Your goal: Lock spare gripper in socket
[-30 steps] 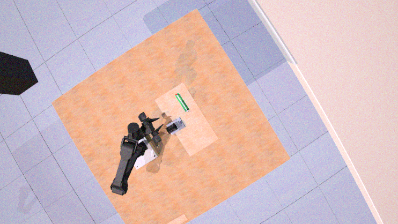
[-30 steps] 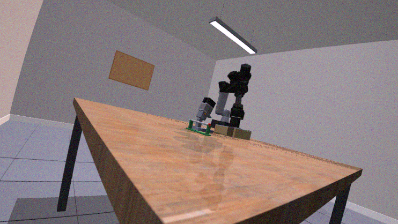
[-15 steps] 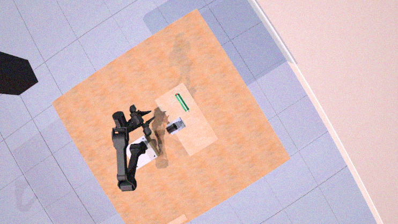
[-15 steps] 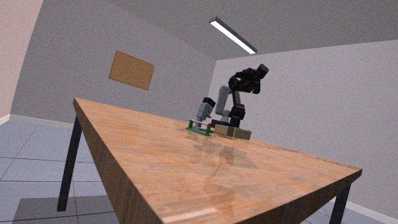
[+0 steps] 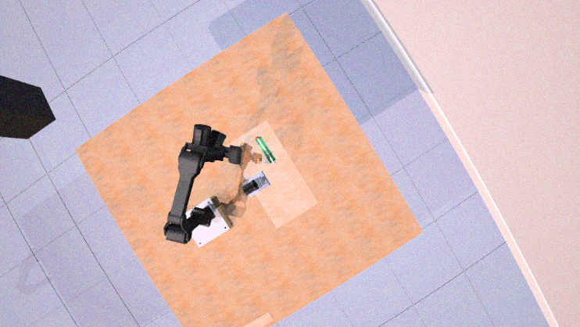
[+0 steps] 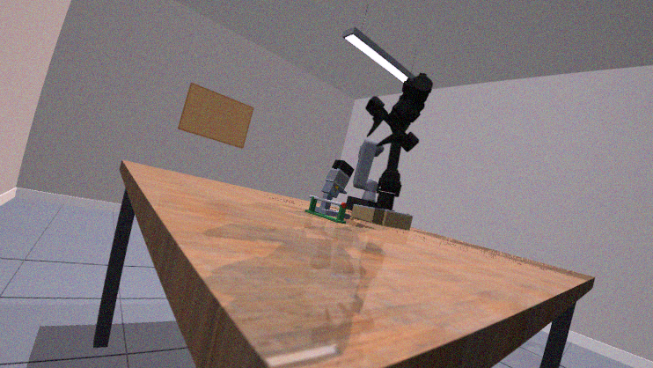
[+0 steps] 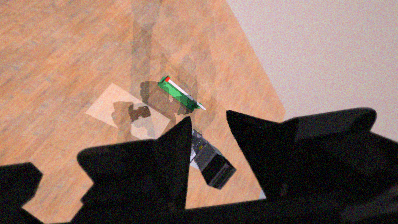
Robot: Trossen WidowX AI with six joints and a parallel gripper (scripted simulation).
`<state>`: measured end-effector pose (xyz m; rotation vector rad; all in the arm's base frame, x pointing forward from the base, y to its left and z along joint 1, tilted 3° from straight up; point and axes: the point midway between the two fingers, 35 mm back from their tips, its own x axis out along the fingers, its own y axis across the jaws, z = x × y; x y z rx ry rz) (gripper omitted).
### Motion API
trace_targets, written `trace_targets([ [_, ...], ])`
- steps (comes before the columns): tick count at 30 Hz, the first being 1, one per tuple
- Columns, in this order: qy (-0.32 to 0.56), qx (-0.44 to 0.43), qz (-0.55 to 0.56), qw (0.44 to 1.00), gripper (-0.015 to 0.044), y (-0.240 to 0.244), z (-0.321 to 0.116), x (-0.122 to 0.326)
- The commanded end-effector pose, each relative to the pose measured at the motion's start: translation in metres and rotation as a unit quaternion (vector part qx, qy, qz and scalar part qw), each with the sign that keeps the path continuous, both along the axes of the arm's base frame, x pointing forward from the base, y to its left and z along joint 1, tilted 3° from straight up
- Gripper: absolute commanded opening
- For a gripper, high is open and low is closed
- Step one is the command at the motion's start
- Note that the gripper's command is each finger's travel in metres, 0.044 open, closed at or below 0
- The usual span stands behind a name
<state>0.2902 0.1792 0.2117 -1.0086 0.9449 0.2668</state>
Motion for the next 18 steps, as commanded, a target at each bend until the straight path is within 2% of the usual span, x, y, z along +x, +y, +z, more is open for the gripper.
trace_targets([
  [1, 0.133, -0.094, 0.091, 0.982, 0.0180, -0.003, -0.023, 0.041],
  [6, 0.269, -0.143, 0.195, 0.932, 0.0180, -0.021, -0.057, 0.081],
  [10, 0.340, -0.147, 0.258, 0.892, 0.0180, -0.036, -0.080, 0.100],
  [18, 0.354, -0.146, 0.272, 0.883, 0.0180, -0.042, -0.085, 0.100],
])
